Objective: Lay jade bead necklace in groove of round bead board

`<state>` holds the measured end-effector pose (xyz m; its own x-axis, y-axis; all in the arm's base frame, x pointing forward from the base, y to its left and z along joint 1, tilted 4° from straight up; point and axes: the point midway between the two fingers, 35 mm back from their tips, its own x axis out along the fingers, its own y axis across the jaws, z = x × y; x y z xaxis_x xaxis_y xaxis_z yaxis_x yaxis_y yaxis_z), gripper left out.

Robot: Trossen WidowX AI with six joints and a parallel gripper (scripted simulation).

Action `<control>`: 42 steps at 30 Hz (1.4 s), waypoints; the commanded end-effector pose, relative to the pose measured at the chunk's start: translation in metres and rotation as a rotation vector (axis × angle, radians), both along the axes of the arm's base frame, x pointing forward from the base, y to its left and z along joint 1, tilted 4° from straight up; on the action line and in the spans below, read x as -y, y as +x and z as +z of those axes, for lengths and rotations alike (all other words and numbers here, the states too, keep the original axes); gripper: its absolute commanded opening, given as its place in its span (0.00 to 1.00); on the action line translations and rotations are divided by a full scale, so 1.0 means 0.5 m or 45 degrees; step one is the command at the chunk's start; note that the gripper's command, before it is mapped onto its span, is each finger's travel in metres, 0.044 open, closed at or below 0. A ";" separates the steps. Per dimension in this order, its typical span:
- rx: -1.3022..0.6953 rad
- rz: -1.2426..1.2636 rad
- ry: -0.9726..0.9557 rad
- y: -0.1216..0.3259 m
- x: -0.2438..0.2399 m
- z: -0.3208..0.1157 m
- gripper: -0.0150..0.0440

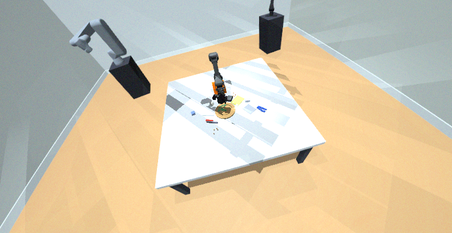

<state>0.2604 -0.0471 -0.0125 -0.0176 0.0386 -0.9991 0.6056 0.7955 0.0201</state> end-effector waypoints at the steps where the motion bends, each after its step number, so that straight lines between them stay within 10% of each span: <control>1: -0.007 0.070 0.007 -0.013 -0.008 0.001 0.46; 42: -0.008 0.070 0.008 -0.016 -0.011 -0.080 0.46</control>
<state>0.2560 -0.0426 -0.0492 -0.0144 0.0377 -0.9992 0.5623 0.8266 0.0231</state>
